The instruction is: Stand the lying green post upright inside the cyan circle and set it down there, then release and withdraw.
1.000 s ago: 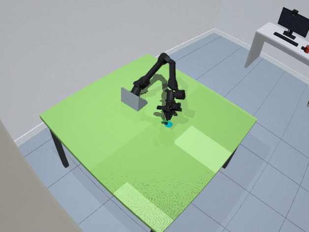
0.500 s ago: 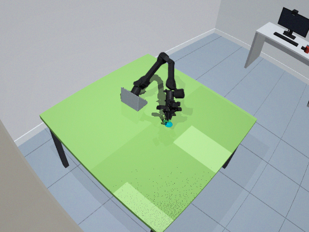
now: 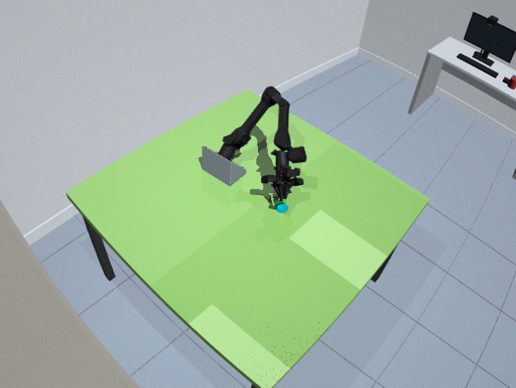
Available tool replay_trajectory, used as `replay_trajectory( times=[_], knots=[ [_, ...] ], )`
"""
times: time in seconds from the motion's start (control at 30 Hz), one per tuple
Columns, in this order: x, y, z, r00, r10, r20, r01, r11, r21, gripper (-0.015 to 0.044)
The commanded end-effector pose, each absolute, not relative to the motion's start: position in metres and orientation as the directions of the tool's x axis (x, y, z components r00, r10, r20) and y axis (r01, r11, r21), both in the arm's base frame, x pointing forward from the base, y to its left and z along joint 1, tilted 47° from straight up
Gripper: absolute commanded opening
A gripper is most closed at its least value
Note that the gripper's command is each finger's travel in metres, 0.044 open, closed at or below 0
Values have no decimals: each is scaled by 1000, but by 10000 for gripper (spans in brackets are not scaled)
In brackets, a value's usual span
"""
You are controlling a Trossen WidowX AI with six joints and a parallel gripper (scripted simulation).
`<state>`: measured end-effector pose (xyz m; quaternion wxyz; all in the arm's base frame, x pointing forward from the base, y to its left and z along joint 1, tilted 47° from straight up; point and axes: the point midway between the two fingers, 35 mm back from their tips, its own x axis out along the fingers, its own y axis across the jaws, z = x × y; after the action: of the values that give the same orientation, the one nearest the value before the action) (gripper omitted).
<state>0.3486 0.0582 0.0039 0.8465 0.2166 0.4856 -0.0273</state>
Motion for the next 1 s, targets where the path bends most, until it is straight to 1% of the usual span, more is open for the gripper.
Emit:
replay_trajectory(
  times=[0.0, 0.97],
  knots=[
    [346, 58, 4, 546, 150, -824, 268, 901, 342, 22],
    [340, 59, 17, 695, 93, -713, 300, 864, 405, 22]
  ],
)
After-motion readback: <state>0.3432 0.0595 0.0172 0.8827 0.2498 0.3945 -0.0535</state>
